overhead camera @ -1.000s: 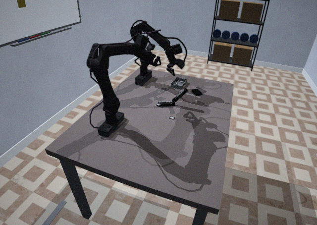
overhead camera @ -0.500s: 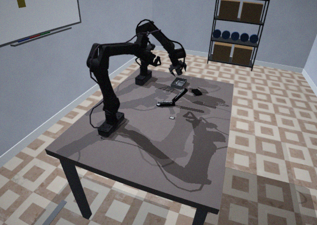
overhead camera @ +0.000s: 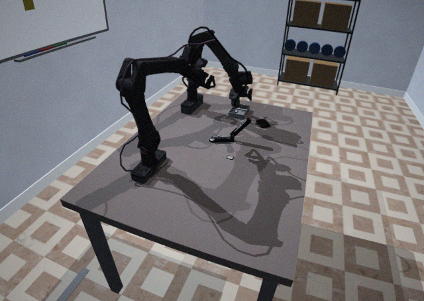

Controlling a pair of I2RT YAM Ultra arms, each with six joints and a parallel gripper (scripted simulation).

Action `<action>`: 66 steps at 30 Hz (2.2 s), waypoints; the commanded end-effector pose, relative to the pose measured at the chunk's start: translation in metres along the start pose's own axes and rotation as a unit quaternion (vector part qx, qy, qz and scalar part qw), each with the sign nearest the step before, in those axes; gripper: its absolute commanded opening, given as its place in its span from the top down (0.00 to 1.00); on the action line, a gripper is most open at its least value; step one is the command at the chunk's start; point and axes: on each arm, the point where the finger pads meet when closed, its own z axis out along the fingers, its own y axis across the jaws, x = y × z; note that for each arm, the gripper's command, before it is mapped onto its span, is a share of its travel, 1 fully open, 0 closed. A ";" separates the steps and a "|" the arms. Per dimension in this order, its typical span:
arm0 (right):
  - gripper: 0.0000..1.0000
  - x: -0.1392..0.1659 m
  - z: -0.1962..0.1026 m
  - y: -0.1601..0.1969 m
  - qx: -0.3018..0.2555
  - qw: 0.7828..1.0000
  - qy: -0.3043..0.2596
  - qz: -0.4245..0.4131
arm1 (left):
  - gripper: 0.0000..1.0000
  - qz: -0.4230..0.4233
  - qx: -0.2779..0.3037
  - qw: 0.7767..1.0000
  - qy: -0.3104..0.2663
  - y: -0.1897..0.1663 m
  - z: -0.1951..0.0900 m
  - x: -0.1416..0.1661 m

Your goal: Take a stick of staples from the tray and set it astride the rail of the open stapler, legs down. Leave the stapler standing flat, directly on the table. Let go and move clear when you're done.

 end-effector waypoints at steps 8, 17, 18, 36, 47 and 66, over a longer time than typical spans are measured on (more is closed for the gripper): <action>0.00 -0.011 -0.005 -0.001 0.003 1.000 -0.009 0.005 | 0.00 0.145 0.051 0.988 0.018 -0.021 0.017 0.004; 0.00 -0.011 -0.005 -0.001 0.003 1.000 -0.009 0.005 | 0.00 0.140 0.050 0.989 0.016 -0.021 0.017 0.003; 0.00 -0.011 -0.005 -0.001 0.003 1.000 -0.009 0.005 | 0.00 0.140 0.050 0.989 0.016 -0.021 0.017 0.003; 0.00 -0.007 -0.005 -0.001 0.003 1.000 -0.006 0.004 | 0.73 -0.050 0.112 0.970 -0.209 -0.028 -0.003 -0.043; 0.00 -0.007 -0.005 -0.001 0.003 1.000 -0.006 0.004 | 0.73 -0.106 0.143 0.955 -0.237 -0.031 -0.003 -0.035; 0.00 -0.007 -0.005 -0.001 0.003 1.000 -0.006 0.004 | 0.73 -0.103 0.147 0.955 -0.238 -0.038 0.007 -0.048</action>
